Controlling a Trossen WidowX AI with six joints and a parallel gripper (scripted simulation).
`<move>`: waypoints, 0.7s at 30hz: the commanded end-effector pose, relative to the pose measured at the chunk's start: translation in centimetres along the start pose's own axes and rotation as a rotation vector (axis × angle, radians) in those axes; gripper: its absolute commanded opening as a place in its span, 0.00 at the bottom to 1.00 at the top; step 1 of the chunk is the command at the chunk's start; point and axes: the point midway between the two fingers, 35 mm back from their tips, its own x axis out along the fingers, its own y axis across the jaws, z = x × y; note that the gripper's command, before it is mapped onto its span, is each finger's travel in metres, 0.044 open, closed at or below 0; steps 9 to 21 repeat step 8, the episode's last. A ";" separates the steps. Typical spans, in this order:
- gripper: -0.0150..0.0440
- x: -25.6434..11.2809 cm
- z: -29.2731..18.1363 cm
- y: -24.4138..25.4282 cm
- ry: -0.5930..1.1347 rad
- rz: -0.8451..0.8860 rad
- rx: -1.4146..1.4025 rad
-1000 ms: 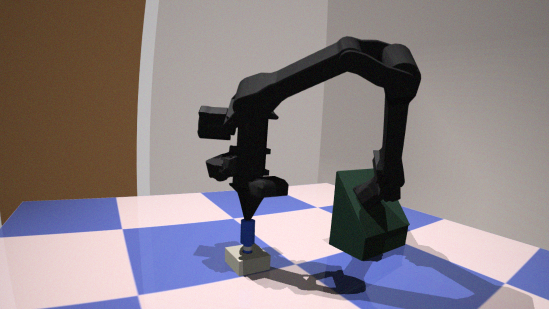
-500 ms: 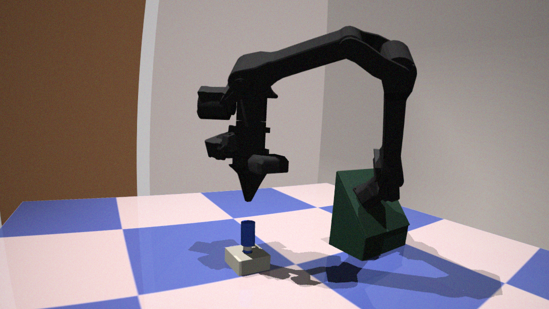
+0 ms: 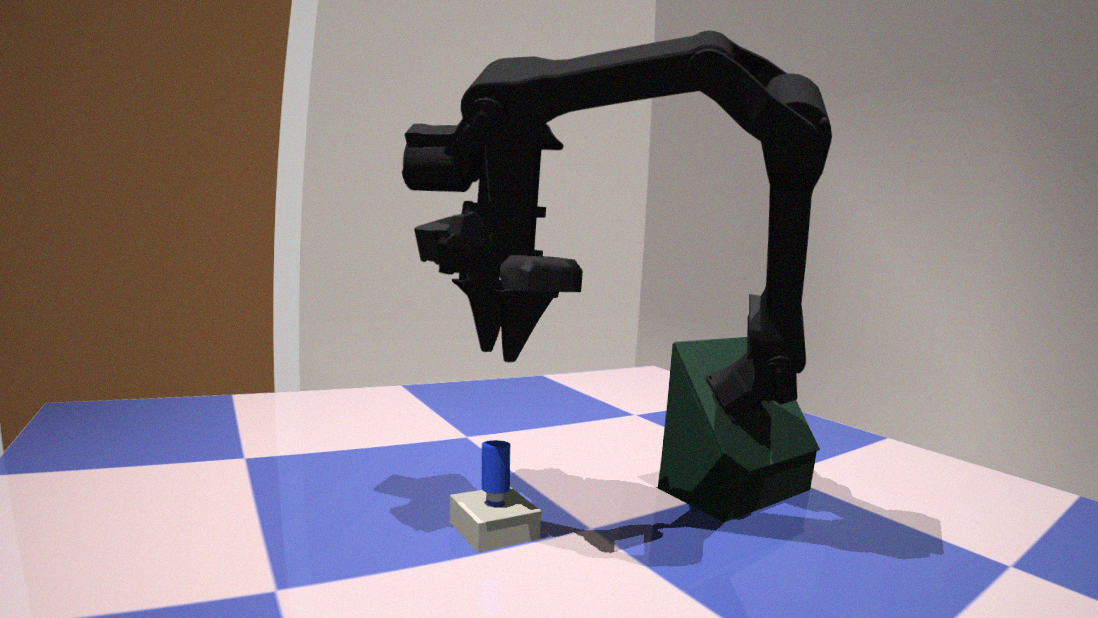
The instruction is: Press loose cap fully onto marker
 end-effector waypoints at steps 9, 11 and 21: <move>1.00 -0.1 -0.1 0.0 0.005 -0.003 -0.003; 1.00 -0.1 -0.1 0.0 0.005 -0.003 -0.003; 1.00 -0.1 -0.1 0.0 0.005 -0.003 -0.003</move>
